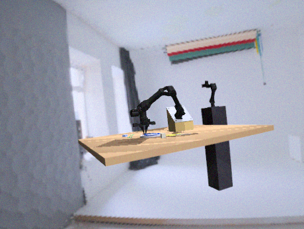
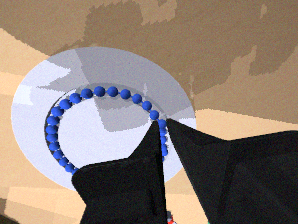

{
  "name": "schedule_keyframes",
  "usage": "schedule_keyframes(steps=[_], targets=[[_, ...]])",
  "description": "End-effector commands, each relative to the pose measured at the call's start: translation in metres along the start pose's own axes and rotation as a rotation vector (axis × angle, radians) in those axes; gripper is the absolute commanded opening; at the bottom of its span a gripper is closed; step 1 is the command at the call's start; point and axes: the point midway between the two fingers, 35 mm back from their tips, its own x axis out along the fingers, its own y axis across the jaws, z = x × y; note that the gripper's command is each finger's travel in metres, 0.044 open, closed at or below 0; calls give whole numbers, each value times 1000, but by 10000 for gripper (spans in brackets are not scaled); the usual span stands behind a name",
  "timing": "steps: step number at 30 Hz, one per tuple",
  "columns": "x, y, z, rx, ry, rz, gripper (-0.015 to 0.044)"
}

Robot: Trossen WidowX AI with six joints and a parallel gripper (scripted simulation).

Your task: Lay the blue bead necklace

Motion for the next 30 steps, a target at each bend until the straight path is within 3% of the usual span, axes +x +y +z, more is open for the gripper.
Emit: schedule_keyframes(steps=[1, 8, 25, 30], targets=[[1, -2, 0, -1, -1, 3, 0], [9, -2, 0, 0, -2, 3, 0], [4, -2, 0, 0, 0, 3, 440], [0, -2, 0, -1, -1, 3, 440]])
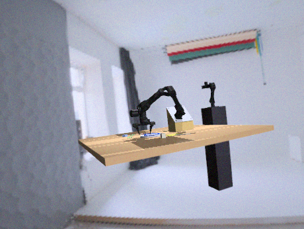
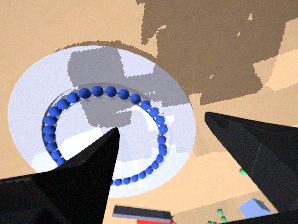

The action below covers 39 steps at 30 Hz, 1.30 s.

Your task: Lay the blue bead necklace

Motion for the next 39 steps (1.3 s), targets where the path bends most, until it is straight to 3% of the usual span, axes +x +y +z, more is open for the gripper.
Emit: schedule_keyframes(steps=[1, 15, 23, 27, 39], targets=[[-1, 0, 0, -3, -2, 1, 440], [-1, 0, 0, -3, -2, 1, 440], [-32, 2, -35, -15, 2, 1, 230], [-28, 2, -36, -16, 1, 1, 125], [-18, 0, -35, -19, 0, -6, 120]])
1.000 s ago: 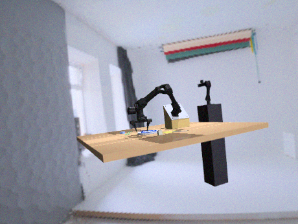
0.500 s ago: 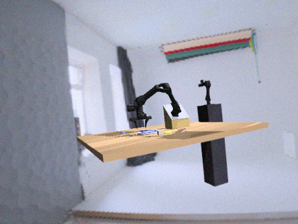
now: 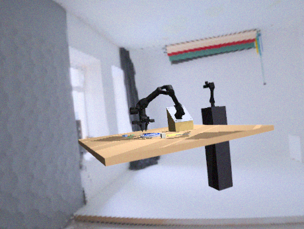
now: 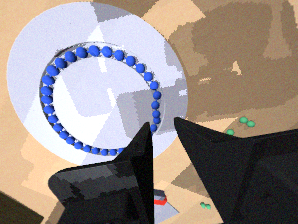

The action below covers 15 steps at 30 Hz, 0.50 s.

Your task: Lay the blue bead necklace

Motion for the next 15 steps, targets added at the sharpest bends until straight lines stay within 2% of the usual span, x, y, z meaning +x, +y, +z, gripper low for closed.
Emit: schedule_keyframes(steps=[1, 15], targets=[[5, 0, 0, 2, 0, 1, 120], [28, 2, -1, 6, 0, 8, 120]])
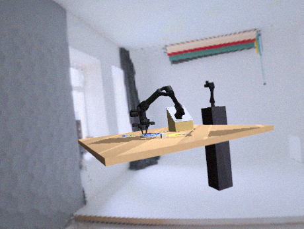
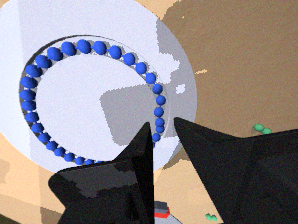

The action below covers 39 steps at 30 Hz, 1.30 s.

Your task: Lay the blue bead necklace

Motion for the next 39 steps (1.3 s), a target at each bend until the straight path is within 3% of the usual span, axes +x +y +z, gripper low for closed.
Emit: schedule_keyframes(steps=[1, 4, 9, 39], targets=[[7, 2, -1, 7, -4, 6, 120], [7, 2, -1, 7, -4, 6, 120], [5, 1, 0, 1, 0, 4, 0], [5, 1, 0, 1, 0, 4, 0]])
